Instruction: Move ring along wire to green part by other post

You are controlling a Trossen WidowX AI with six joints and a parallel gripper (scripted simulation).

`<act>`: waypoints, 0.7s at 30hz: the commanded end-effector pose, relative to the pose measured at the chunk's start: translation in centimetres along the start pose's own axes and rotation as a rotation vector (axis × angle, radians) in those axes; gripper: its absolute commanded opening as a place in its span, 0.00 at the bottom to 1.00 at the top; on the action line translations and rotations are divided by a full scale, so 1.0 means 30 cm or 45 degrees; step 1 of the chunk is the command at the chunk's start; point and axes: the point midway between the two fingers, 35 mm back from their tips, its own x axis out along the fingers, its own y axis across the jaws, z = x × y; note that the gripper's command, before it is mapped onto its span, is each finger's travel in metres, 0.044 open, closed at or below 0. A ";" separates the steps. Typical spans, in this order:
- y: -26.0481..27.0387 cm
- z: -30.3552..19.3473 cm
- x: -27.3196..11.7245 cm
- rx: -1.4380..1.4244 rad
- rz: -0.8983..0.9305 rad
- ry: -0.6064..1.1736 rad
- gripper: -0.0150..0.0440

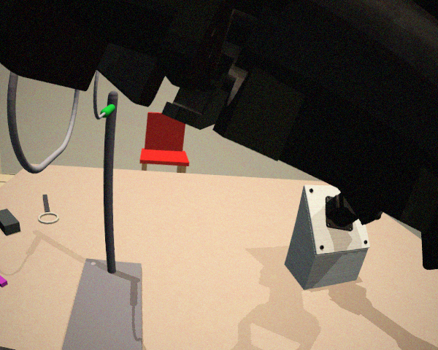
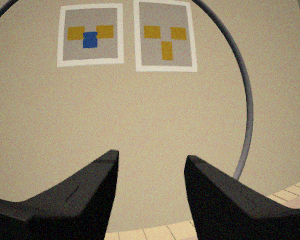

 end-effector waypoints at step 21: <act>0.333 -0.815 -0.619 -0.120 0.207 0.396 0.53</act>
